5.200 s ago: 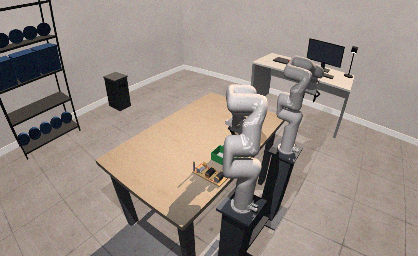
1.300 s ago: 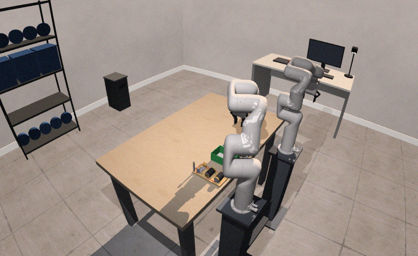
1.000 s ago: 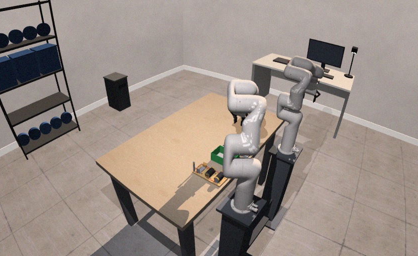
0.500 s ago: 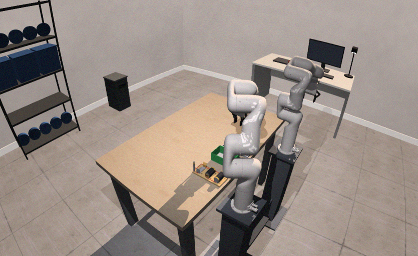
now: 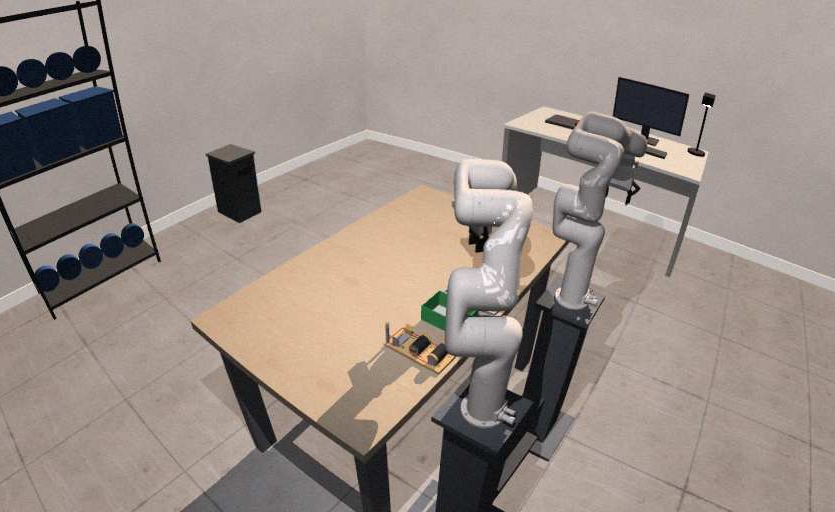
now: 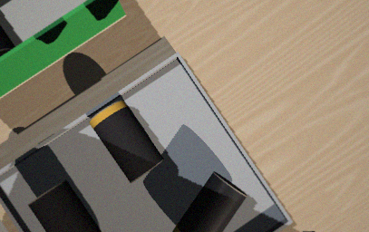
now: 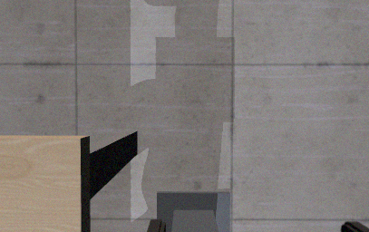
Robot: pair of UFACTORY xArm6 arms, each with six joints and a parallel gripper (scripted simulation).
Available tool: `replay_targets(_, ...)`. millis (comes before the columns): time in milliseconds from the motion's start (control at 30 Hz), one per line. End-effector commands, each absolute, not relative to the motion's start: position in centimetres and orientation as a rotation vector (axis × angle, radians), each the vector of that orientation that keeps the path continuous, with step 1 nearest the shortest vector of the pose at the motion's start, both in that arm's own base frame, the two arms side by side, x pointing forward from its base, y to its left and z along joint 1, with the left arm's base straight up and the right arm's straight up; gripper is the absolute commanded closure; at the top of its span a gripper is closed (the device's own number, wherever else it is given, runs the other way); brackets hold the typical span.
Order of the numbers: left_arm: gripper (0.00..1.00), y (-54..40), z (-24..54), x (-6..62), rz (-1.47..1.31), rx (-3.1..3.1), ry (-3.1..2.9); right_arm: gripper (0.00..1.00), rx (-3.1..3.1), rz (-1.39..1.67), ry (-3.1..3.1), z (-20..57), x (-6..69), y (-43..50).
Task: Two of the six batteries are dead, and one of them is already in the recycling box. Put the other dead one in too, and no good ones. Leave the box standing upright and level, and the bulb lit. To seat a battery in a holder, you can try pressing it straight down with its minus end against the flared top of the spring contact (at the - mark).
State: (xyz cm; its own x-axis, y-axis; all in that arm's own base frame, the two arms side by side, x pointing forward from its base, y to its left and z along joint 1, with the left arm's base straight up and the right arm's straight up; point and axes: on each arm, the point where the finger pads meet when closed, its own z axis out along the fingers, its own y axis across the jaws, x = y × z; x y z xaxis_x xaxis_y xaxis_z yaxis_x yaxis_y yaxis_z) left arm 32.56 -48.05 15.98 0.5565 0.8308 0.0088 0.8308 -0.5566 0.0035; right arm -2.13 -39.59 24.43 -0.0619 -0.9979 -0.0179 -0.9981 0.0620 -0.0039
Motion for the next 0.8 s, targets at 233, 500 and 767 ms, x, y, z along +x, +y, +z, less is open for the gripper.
replay_targets(233, 0.49, -48.57, 16.68, 32.53, -0.002, -3.022, -0.921, 0.00, -2.162, 0.000, 2.280, 25.00, -2.13, -39.94)
replay_targets(500, 0.49, -48.57, 16.68, 32.53, -0.004, -3.082, -0.694, 0.00, -2.162, 0.000, 2.280, 25.00, -2.13, -39.94)
replay_targets(767, 0.49, -48.57, 16.68, 32.53, -0.005, -3.105, -0.583, 0.00, -2.162, 0.000, 2.280, 25.00, -2.13, -39.94)
